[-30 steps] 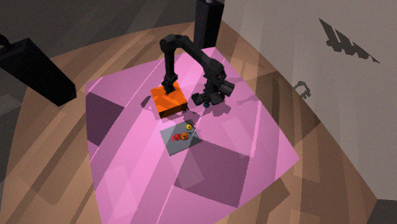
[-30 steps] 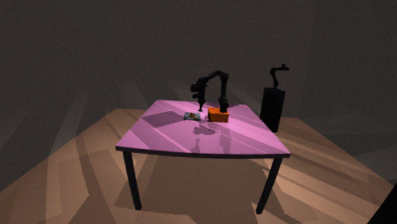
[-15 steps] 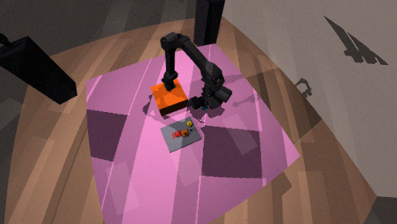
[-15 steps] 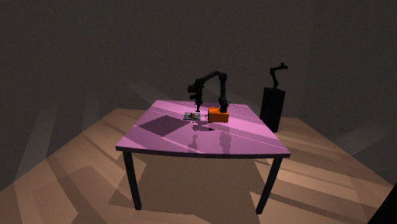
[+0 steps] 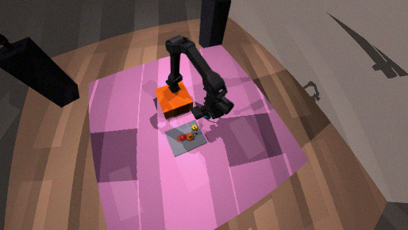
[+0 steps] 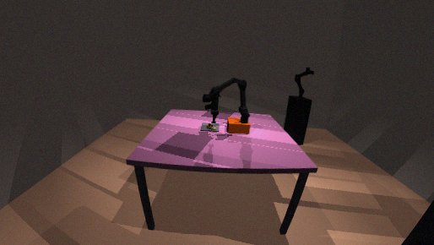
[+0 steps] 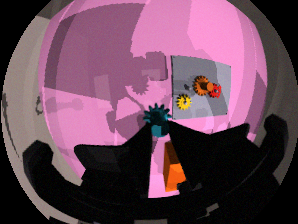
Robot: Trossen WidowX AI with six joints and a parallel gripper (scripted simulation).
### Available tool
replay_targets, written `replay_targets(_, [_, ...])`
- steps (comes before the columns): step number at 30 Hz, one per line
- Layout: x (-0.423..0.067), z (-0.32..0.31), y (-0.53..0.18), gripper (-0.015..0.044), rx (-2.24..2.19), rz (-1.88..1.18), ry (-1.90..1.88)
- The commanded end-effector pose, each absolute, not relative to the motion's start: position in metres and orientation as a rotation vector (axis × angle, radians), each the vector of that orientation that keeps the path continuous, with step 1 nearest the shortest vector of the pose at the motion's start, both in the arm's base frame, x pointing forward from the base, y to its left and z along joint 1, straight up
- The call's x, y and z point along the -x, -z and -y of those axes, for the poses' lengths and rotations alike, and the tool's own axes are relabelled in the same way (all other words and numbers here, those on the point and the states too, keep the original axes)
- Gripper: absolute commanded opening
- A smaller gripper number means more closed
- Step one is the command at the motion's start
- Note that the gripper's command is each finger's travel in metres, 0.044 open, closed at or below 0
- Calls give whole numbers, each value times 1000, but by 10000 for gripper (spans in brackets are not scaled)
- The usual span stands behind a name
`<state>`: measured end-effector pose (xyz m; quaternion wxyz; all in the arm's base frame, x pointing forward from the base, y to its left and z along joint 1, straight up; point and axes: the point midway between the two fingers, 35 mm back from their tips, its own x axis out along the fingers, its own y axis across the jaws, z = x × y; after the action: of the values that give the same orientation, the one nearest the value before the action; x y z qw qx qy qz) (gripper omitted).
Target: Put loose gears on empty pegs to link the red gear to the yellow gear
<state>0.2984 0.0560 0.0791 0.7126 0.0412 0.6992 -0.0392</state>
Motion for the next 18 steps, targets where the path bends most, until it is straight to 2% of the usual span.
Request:
replay_targets(1, [-302, -48, -75, 0, -88, -1550, 84])
replay_targets(18, [-314, -9, -57, 0, -83, -1550, 84])
